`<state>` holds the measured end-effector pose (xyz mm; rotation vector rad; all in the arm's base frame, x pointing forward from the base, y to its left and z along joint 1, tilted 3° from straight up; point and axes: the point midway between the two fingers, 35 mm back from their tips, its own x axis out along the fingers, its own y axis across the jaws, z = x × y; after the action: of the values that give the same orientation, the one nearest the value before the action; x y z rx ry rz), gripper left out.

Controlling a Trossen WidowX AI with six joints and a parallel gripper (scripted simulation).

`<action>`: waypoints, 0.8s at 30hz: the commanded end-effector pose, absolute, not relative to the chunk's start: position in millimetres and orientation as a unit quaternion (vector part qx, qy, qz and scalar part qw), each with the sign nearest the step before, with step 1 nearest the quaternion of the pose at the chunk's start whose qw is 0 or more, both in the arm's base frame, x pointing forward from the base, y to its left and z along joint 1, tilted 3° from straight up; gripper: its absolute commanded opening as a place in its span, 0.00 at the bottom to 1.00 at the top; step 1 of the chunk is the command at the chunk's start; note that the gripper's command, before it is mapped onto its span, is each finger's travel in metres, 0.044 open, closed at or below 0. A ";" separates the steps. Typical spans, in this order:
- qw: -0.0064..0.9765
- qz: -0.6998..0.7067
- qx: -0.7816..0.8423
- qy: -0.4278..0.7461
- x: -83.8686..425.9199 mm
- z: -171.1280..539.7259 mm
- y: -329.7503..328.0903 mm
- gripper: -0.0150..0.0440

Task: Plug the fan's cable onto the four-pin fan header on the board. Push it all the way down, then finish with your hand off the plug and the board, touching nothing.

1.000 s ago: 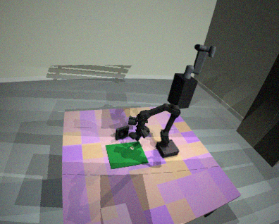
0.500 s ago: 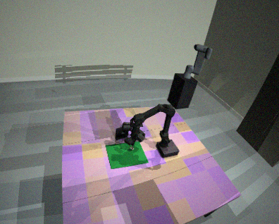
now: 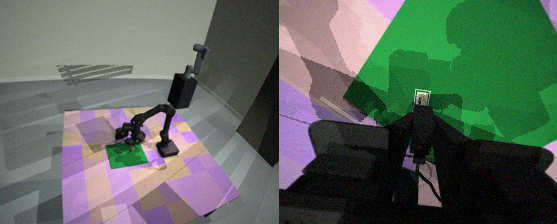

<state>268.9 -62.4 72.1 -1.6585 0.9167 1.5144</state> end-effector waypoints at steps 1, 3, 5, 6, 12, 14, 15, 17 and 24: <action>0.351 0.584 -0.640 0.356 267.2 72.7 -62.3 0.25; 0.351 0.584 -0.640 0.356 266.3 72.7 -61.8 0.25; 0.351 0.584 -0.640 0.356 266.3 72.7 -61.8 0.25; 0.351 0.584 -0.640 0.356 266.3 72.7 -61.8 0.25; 0.351 0.584 -0.640 0.356 267.3 50.6 -62.8 0.25; 0.351 0.584 -0.640 0.356 267.3 50.6 -62.8 0.25; 0.351 0.584 -0.640 0.356 267.3 50.6 -62.8 0.25; 0.351 0.584 -0.640 0.356 267.3 50.6 -62.8 0.25; 0.350 0.584 -0.640 0.356 268.2 50.7 -63.0 0.25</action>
<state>267.1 -62.3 50.9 -1.6544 0.9195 1.5152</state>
